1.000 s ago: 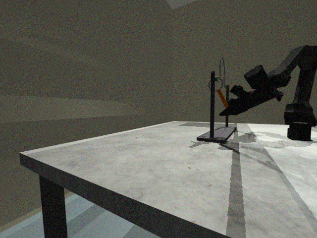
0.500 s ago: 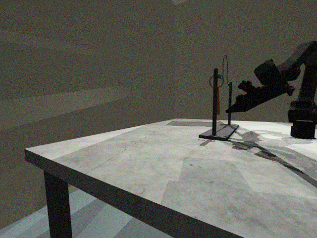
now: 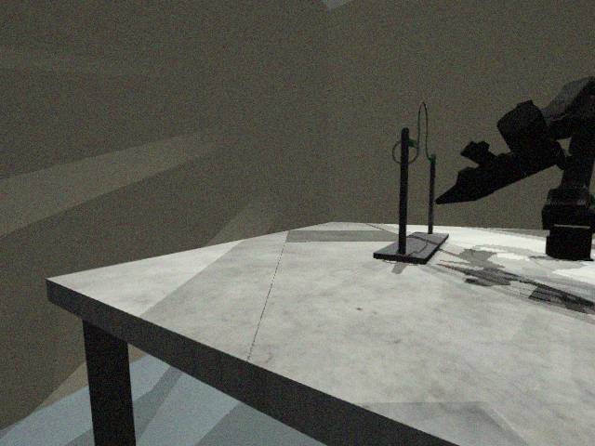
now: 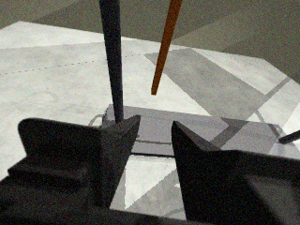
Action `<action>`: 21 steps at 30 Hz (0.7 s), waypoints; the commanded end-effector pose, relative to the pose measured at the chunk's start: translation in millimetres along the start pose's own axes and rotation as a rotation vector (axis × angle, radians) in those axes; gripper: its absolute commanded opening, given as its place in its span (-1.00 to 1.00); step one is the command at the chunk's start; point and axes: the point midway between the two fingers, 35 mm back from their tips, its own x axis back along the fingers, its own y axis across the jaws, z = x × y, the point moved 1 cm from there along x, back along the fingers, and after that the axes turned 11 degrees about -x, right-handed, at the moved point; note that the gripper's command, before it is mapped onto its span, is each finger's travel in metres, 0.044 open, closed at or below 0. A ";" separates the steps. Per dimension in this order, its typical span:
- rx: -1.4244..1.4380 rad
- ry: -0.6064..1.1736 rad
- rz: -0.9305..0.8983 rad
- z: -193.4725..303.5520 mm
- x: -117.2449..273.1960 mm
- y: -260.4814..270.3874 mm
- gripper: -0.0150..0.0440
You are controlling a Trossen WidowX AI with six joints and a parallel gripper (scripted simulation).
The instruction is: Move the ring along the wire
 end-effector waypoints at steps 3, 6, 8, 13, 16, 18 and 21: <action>-0.005 -0.005 0.002 -1.2 0.7 -0.6 0.05; -0.005 -0.005 0.002 -1.2 0.7 -0.6 0.05; -0.005 -0.005 0.002 -1.2 0.7 -0.6 0.05; -0.002 0.004 0.001 0.8 12.8 0.4 0.32; 0.000 -0.002 -0.002 -1.0 38.4 -0.8 0.58; 0.001 -0.006 -0.004 -2.2 44.0 -1.4 0.76; 0.001 -0.006 -0.004 -2.2 44.0 -1.4 1.00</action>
